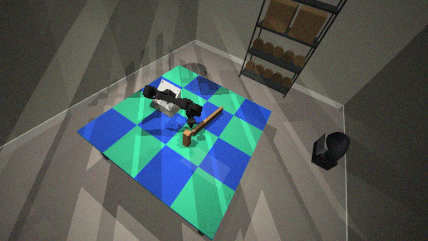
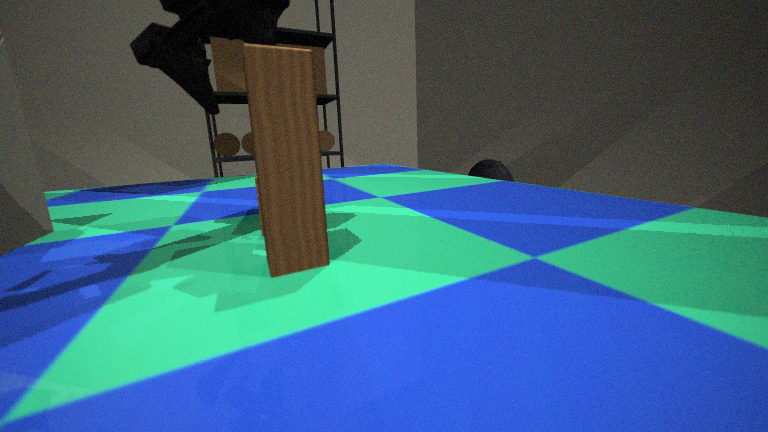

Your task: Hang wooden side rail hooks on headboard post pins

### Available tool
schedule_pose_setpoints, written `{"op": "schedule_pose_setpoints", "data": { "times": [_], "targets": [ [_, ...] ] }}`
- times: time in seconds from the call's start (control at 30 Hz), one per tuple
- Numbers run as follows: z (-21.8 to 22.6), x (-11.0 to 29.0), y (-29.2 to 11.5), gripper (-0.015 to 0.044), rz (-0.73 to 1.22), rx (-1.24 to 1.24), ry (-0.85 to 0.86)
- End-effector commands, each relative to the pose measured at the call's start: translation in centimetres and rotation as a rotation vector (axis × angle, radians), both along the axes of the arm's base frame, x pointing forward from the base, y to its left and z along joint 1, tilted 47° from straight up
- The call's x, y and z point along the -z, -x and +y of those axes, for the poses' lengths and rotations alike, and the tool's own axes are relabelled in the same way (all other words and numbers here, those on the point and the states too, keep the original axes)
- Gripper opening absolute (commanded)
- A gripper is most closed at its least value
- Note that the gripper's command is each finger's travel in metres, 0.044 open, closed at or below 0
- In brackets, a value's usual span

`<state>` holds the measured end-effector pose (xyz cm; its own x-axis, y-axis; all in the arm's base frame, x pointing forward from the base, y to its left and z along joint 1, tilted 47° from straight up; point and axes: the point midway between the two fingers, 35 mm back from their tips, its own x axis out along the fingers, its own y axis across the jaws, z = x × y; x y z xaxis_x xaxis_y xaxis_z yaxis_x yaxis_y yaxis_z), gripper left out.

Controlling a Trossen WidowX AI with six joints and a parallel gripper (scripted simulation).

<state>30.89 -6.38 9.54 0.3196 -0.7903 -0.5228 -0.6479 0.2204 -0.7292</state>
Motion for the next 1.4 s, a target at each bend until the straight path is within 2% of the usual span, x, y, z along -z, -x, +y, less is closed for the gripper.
{"op": "schedule_pose_setpoints", "data": {
  "times": [0.0, 0.13, 0.2, 1.27, 1.37],
  "targets": [
    [-0.4, -1.3, -0.8, 0.0440, 0.860, -0.420, 0.334],
    [-0.5, -1.8, -1.0, 0.0440, 1.118, -0.549, 0.413],
    [-0.5, -1.9, -1.0, 0.0440, 1.158, -0.568, 0.425],
    [-0.5, -1.9, -1.0, 0.0440, 1.158, -0.568, 0.425],
    [0.2, -0.6, -1.5, 0.0440, 1.079, -0.539, 0.359]
  ]
}}
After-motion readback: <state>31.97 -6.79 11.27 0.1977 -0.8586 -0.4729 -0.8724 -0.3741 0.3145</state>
